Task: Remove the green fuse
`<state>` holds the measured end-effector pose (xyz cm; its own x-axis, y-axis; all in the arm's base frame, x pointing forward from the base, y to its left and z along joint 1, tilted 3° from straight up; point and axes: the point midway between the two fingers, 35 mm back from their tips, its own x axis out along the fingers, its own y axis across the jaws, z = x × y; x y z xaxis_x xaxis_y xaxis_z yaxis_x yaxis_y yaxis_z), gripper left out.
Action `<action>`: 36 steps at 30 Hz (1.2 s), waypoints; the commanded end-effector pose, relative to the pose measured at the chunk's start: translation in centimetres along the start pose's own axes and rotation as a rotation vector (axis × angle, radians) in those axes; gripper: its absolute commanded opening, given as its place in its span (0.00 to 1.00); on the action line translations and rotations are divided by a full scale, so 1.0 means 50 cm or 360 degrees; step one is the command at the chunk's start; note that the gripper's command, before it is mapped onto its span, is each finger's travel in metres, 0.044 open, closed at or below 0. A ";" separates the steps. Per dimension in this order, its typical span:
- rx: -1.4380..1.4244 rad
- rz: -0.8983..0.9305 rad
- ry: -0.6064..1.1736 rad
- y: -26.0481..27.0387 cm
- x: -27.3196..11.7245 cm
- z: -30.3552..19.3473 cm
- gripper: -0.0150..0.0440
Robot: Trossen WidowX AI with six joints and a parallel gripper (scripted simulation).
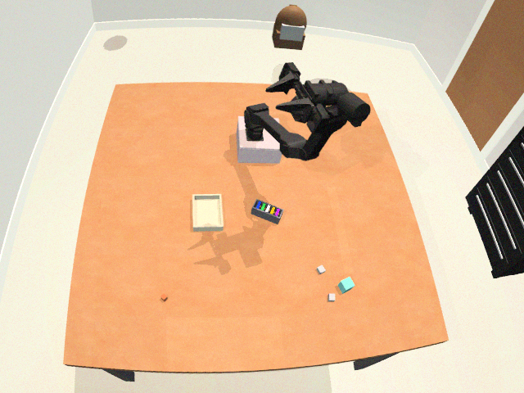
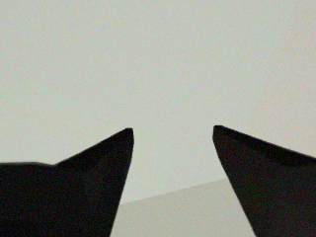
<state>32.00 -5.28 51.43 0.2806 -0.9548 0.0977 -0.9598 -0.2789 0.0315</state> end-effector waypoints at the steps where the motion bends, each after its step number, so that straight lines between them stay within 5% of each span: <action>1: 0.0009 0.0002 0.0006 0.005 0.000 -0.004 0.64; 8: 0.0433 -0.0069 0.0145 0.124 -0.039 -0.091 0.36; 22: 0.1735 -0.0429 0.0125 0.385 -0.075 -0.165 0.36; 36: 0.3267 -0.0448 -0.0560 0.535 0.121 -0.035 0.36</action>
<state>7.47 -15.20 56.78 0.5613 -0.8042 0.1954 0.2899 -0.0301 -0.9566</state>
